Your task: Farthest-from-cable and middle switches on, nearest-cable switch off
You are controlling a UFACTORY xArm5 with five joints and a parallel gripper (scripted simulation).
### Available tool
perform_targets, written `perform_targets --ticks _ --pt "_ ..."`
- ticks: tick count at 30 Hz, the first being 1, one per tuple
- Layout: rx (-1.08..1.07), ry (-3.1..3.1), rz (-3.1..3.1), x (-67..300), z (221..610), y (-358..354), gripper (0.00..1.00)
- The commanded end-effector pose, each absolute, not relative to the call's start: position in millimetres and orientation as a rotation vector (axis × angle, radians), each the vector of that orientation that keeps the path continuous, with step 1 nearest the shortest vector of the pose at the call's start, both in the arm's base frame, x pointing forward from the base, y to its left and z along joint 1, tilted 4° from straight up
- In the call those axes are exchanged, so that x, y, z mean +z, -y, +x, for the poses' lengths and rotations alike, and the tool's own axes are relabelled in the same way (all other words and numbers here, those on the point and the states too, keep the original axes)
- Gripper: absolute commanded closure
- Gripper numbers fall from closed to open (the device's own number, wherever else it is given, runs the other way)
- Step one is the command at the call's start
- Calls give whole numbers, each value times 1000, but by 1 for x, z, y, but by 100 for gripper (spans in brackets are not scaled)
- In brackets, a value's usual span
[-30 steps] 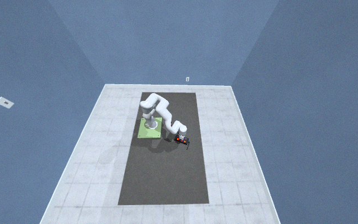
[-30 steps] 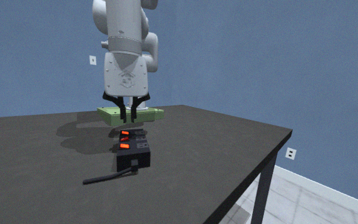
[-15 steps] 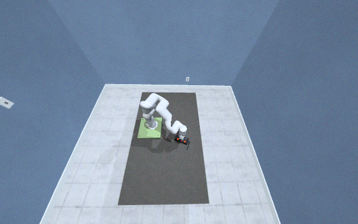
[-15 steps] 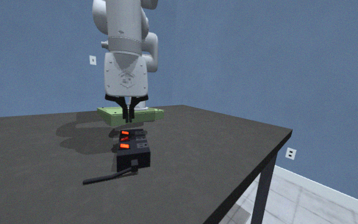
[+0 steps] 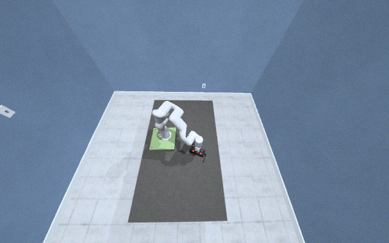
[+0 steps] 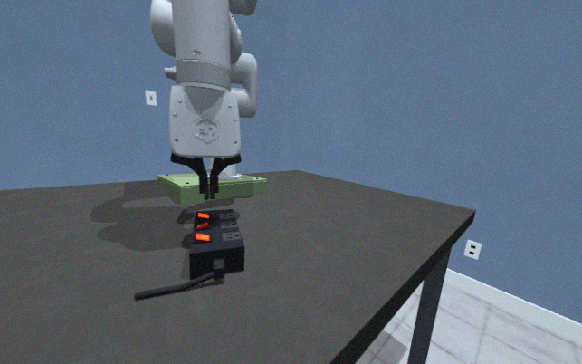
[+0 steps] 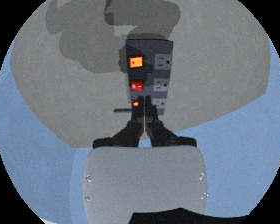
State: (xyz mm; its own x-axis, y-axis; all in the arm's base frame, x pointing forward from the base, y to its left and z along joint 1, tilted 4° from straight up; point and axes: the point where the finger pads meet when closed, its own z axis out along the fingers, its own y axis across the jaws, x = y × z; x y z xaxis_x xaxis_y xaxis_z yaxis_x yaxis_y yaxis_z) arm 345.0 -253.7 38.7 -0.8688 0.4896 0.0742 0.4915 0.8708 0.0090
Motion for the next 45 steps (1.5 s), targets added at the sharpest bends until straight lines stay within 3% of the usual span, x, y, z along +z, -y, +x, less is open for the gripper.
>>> perform_targets --ticks 1,45 --pt "-40 2974 -781 40 346 254 100" --pt "-41 2977 -770 0 343 253 100"
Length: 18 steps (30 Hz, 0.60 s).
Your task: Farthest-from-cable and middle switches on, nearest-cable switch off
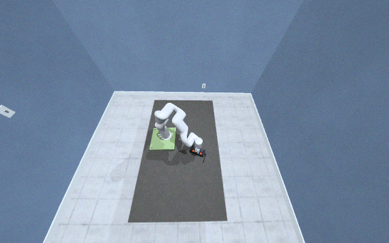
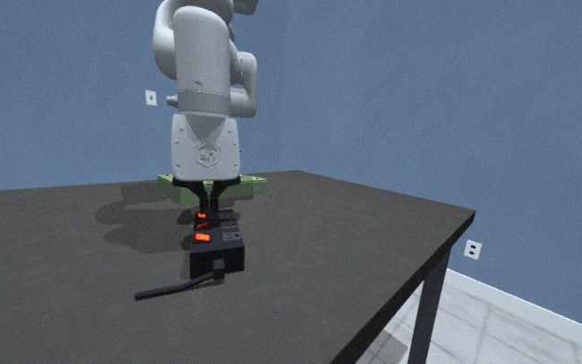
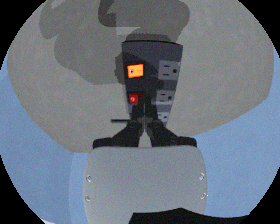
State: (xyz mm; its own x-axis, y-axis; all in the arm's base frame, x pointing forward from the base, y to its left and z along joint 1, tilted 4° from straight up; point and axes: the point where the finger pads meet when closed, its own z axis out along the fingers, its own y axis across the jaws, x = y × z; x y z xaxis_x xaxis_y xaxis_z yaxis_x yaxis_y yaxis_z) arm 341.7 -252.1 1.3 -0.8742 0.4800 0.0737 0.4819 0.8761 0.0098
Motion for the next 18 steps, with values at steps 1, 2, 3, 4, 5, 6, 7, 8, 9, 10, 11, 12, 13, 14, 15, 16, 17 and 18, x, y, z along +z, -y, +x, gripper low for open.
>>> perform_targets --ticks 1,2,3,4,5,6,7,8,9,10,11,12,13,14,15,16,17,18 --pt "-41 2977 -772 0 343 253 100" --pt "-41 2976 -774 -1 343 253 100" --pt "-41 2975 -775 -2 343 253 100" --pt "-41 2975 -777 -2 343 253 100" --pt "-41 2974 -778 -2 343 253 100" --pt "-41 2974 -778 -2 343 253 100" --pt "-41 2974 -778 -2 343 253 100" --pt "-41 2974 -779 -3 343 253 100" --pt "-41 2974 -779 -3 343 253 100" --pt "-41 2973 -780 -3 343 253 100" --pt "-41 2973 -780 -3 343 253 100" --pt "-41 2973 -781 -4 343 252 100" --pt "-41 2973 -781 -4 343 252 100" --pt "-41 2973 -781 -4 343 252 100" --pt "-41 2973 -781 -4 343 252 100" --pt "-41 2973 -781 -4 343 252 100" --pt "-41 2973 -781 -4 343 252 100" --pt "-41 2973 -781 -4 343 252 100"
